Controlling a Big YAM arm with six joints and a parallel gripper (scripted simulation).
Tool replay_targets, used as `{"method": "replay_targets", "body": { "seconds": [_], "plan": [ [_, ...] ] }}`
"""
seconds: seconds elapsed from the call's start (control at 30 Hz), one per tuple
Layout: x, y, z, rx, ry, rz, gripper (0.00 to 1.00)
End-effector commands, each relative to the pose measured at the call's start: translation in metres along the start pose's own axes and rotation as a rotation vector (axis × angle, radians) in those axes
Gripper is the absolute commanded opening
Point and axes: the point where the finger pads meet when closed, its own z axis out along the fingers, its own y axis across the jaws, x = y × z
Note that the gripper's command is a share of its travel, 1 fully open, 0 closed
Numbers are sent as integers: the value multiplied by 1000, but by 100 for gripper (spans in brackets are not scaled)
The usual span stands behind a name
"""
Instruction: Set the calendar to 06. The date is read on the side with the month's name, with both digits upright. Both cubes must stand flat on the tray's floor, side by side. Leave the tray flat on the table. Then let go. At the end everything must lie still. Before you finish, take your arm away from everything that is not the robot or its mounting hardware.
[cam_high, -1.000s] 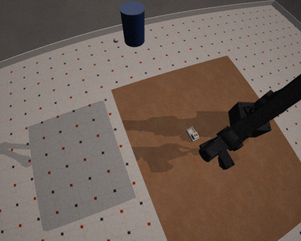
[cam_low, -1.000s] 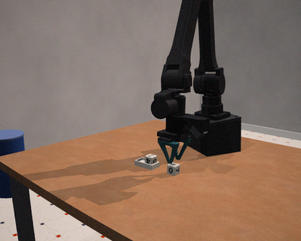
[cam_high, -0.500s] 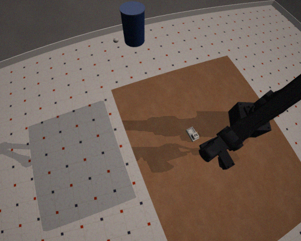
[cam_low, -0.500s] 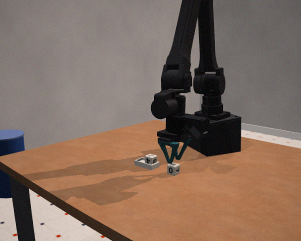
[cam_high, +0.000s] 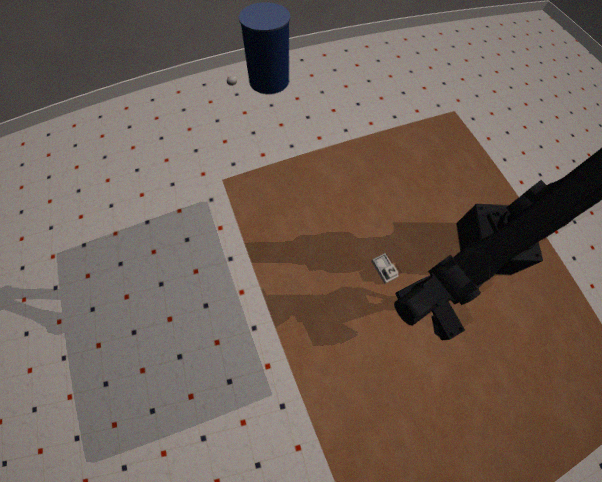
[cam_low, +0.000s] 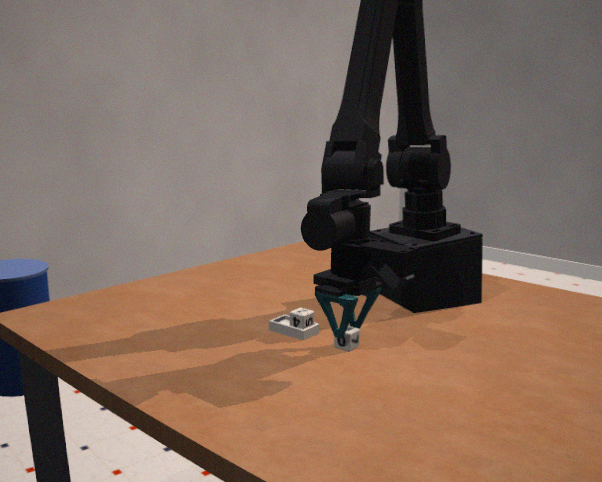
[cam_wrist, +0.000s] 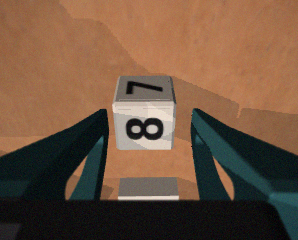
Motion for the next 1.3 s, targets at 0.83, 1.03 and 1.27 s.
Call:
{"method": "replay_targets", "body": {
  "seconds": [0.83,1.03,1.27],
  "plan": [
    [4,2,16,-4,-2,0,45],
    [4,2,16,-4,-2,0,45],
    [4,2,16,-4,-2,0,45]
  ]
}}
